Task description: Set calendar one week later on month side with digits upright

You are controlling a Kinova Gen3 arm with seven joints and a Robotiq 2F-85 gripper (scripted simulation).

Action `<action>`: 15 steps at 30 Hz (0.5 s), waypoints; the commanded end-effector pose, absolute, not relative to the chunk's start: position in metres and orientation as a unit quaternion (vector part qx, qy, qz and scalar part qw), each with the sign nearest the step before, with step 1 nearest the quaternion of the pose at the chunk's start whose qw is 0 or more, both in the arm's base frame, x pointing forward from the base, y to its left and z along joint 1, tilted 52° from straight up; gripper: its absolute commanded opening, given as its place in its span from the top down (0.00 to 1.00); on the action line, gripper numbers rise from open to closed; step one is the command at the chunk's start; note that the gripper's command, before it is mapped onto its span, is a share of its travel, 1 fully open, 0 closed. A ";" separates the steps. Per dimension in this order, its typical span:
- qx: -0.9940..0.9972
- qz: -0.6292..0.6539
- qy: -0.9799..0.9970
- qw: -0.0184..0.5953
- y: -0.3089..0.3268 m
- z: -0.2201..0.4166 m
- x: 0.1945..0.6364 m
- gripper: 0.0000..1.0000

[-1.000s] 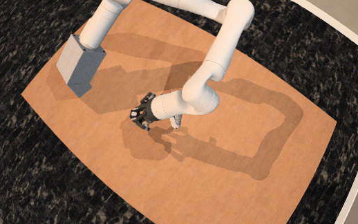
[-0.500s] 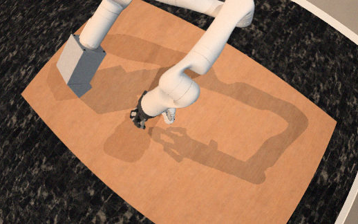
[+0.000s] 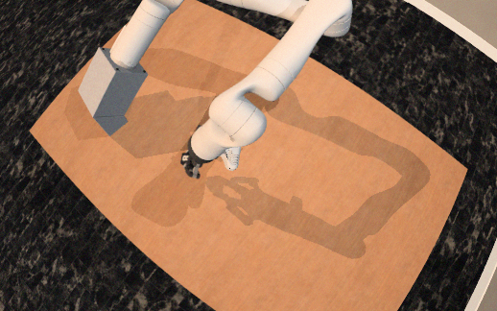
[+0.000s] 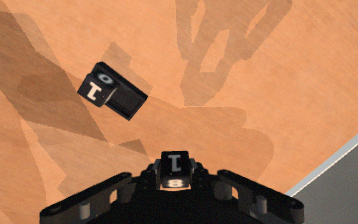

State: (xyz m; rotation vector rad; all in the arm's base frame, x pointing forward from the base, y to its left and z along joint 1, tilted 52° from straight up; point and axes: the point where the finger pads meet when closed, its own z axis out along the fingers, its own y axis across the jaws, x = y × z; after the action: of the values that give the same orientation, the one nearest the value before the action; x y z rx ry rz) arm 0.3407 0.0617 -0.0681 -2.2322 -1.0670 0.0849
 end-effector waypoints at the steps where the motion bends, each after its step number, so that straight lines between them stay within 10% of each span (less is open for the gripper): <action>1: -0.856 0.017 -0.393 0.336 0.056 -0.068 0.338 0.74; 15: -0.856 -0.055 -0.364 0.363 0.054 -0.068 0.338 0.74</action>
State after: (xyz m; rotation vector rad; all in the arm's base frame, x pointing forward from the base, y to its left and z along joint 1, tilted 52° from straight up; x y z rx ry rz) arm 0.3398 0.0598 -0.0677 -2.1951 -0.9632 -0.1318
